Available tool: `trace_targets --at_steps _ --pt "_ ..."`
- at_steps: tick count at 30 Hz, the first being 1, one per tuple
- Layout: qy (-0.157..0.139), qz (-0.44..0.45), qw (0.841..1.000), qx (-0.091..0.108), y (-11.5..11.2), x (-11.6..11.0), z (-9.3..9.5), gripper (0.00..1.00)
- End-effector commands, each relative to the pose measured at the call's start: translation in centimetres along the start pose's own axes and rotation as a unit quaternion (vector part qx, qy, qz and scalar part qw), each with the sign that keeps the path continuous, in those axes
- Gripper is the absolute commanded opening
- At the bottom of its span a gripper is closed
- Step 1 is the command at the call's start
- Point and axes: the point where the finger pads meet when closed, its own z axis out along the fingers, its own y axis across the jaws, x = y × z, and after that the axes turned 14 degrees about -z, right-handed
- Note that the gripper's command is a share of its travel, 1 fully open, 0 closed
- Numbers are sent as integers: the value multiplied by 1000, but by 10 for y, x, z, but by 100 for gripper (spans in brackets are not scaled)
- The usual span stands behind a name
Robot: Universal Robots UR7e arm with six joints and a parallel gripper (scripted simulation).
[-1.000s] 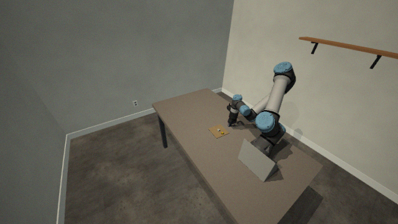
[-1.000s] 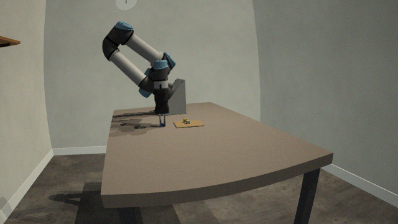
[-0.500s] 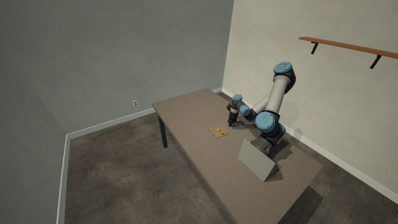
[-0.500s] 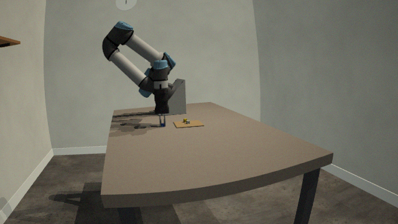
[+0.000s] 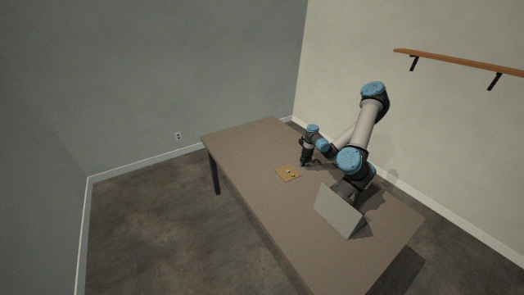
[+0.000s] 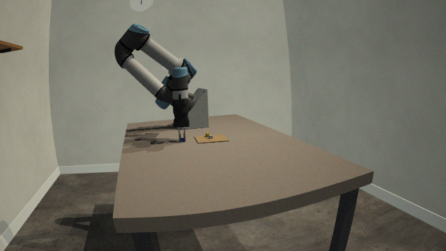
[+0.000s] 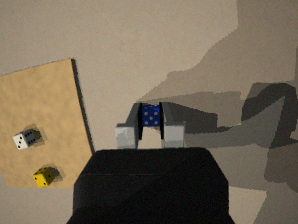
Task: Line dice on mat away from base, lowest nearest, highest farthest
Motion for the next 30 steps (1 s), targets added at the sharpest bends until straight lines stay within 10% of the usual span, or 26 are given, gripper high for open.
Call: trace_targets --at_steps 1,30 --pt "1 0 1000 0 0 0 -2 34" --pt "1 0 1000 0 0 0 -78 34"
